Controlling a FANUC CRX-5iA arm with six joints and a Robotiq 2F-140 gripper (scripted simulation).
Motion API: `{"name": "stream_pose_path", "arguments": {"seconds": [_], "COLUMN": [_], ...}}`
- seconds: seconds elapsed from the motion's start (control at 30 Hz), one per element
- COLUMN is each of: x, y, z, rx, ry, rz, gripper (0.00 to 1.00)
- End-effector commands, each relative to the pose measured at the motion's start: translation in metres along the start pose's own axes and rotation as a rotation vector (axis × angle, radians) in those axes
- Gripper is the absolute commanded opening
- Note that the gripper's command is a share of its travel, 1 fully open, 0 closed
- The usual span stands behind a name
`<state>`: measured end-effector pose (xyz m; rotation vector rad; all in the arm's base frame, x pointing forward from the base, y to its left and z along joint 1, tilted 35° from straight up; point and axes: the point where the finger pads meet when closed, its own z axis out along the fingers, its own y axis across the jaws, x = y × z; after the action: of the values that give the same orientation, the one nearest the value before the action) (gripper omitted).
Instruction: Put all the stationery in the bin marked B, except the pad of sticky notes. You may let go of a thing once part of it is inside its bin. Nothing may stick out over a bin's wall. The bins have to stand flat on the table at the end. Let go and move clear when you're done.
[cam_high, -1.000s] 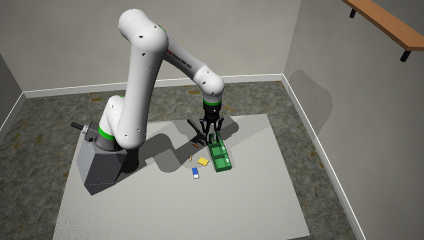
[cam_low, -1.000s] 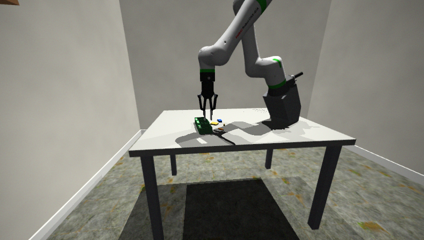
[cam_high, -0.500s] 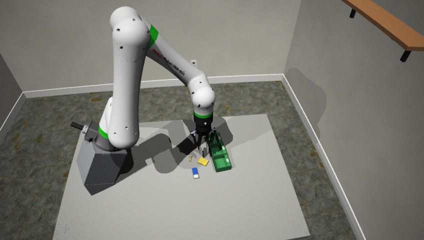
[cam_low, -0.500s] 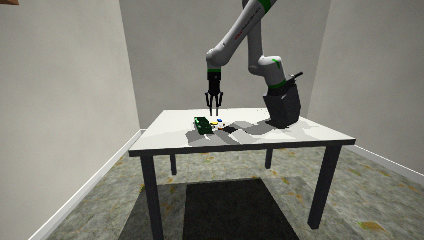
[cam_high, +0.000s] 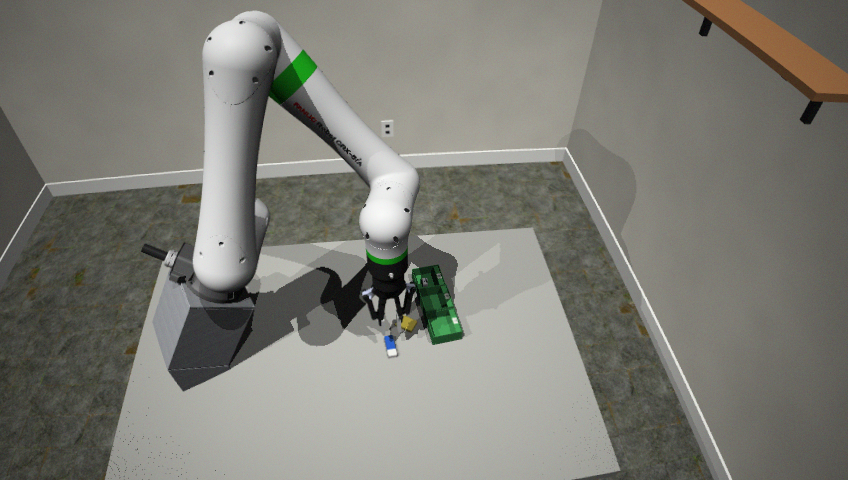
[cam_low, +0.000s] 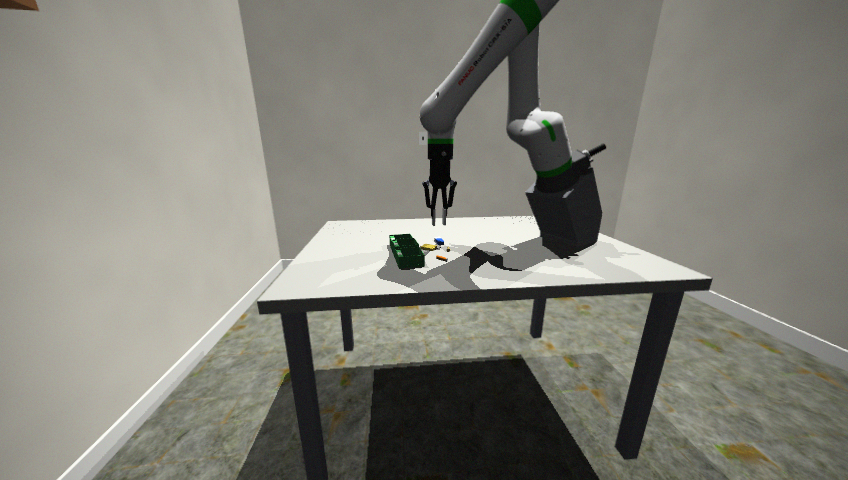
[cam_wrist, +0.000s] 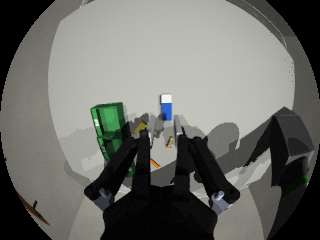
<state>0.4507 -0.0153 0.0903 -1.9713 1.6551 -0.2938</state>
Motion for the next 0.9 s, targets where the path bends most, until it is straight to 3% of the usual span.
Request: {"name": "stream_pose_path", "arguments": {"seconds": [0.0,0.87], "x": [0.0193,0.0099], "y": [0.0109,0.0047], "z": [-0.0001,-0.0004], "rx": [0.0,0.0], "ry": [-0.029,-0.029], "rz": [-0.006,-0.006], "gripper": [0.23,0.23]}}
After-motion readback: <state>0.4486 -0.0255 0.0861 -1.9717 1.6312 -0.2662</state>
